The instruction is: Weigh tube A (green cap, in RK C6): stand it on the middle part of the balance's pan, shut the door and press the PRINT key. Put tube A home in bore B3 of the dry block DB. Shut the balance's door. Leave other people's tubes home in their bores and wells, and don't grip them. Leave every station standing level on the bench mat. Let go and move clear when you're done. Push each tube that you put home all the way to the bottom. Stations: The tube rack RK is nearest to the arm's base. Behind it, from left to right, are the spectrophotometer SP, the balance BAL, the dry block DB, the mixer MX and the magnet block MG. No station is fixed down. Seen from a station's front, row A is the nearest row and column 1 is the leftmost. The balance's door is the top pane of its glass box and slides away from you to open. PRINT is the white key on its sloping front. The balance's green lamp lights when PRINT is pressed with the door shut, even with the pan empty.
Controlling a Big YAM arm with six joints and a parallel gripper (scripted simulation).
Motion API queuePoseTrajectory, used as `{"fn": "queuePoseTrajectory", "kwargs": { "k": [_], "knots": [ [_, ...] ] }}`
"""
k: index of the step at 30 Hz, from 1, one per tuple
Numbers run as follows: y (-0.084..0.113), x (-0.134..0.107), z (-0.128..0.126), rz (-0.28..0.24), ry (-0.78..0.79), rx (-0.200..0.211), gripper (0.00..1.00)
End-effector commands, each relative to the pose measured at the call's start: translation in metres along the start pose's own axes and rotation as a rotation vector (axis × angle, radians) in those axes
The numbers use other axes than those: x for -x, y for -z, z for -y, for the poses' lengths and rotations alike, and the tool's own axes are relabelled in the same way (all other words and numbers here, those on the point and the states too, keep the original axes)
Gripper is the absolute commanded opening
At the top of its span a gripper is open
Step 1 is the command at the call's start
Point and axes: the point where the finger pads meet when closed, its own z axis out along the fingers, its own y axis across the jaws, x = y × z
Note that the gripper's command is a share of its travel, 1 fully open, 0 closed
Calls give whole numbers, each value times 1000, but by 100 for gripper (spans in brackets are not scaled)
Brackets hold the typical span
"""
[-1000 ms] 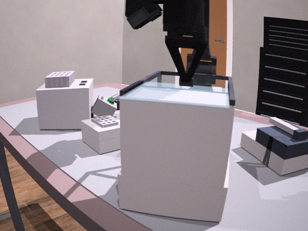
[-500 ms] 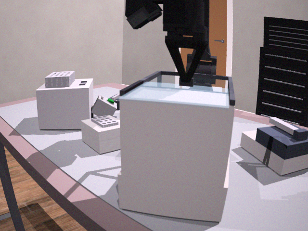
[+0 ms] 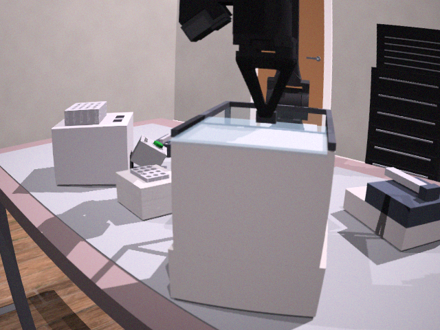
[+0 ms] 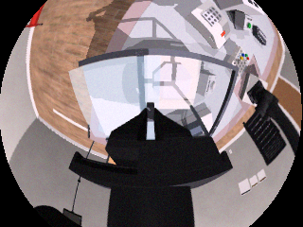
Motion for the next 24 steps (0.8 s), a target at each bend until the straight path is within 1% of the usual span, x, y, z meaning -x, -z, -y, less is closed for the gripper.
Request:
{"fn": "queuePoseTrajectory", "kwargs": {
  "k": [1,8,9,10,23,24],
  "knots": [
    [15,1,-26,-7,4,59,6],
    [15,1,-26,-7,4,59,6],
    [4,1,-3,-7,3,25,30],
    [13,-1,-10,-6,1,40,30],
    [13,-1,-10,-6,1,40,30],
    [17,1,-7,-7,4,42,30]
  ]
}}
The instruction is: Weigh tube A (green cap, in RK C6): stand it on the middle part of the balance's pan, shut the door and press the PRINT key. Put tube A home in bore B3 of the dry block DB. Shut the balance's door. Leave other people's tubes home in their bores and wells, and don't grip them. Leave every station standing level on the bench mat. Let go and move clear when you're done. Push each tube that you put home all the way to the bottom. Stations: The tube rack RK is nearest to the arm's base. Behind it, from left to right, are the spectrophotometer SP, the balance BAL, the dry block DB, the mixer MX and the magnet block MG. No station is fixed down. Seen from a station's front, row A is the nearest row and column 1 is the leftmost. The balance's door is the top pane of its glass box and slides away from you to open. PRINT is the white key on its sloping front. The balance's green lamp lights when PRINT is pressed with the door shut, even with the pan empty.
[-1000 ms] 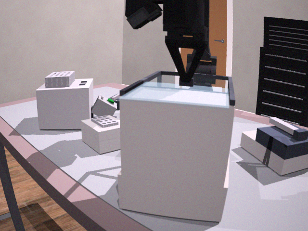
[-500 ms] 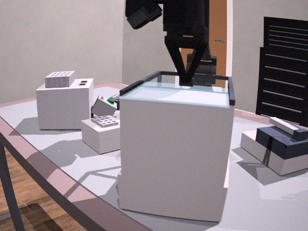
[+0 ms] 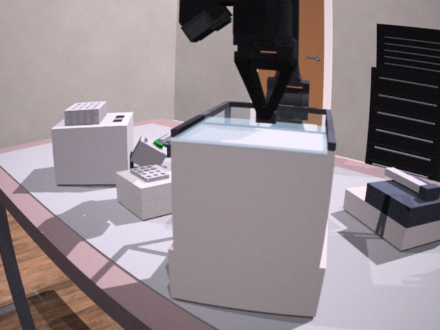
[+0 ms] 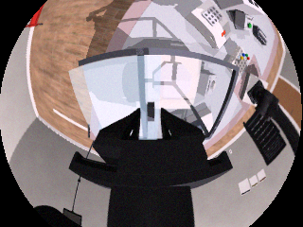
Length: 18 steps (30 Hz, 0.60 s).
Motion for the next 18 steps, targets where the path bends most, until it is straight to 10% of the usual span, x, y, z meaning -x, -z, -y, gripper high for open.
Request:
{"fn": "queuePoseTrajectory", "kwargs": {
  "k": [1,18],
  "knots": [
    [35,1,-13,-4,4,68,30],
    [61,3,-12,-2,4,71,30]
  ]
}}
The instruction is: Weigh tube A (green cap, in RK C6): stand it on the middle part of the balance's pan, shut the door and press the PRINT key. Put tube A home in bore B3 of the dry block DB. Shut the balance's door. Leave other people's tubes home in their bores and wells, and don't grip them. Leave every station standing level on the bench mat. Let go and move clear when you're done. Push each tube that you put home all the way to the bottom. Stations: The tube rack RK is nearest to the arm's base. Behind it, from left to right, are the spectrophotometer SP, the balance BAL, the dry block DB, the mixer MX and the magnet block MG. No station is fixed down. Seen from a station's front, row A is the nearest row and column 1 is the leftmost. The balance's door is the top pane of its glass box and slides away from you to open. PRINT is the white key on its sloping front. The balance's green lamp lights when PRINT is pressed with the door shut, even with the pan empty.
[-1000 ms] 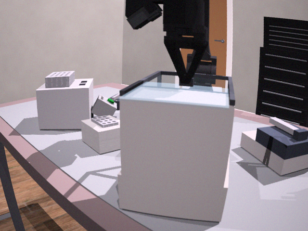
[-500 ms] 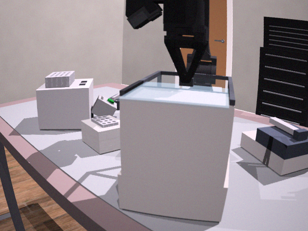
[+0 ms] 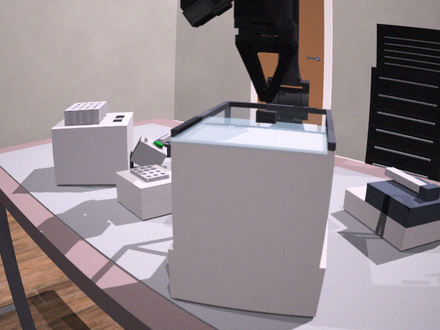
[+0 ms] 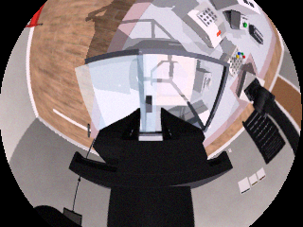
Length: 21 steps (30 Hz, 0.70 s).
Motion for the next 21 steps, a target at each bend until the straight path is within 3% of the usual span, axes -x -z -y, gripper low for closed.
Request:
{"fn": "queuePoseTrajectory", "kwargs": {
  "k": [1,8,11,21],
  "knots": [
    [41,4,-14,-1,4,77,30],
    [53,4,-14,-1,3,76,30],
    [47,4,-15,-1,2,60,30],
    [71,4,-12,-1,3,76,30]
  ]
}}
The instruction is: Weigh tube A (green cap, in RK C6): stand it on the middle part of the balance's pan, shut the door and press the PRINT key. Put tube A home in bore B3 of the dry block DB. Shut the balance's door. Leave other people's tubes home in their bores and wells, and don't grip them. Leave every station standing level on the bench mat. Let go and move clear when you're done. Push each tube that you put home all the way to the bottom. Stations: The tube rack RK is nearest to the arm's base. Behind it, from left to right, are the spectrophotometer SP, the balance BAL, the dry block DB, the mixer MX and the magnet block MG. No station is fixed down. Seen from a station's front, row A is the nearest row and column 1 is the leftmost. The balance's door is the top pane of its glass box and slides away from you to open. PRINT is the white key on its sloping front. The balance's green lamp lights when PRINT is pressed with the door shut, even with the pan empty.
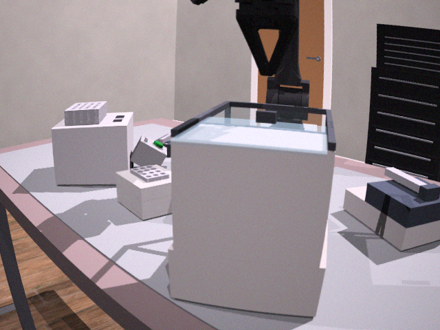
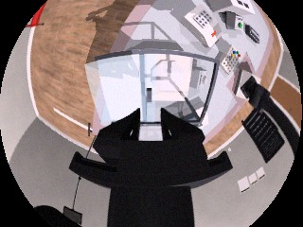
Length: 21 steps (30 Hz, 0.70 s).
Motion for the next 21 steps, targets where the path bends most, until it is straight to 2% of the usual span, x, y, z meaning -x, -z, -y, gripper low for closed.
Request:
{"fn": "queuePoseTrajectory", "kwargs": {
  "k": [1,9,10,21],
  "knots": [
    [39,4,-13,0,2,74,30],
    [37,5,-15,0,2,76,30],
    [20,12,2,5,35,47,36],
    [-5,65,42,21,179,14,36]
  ]
}}
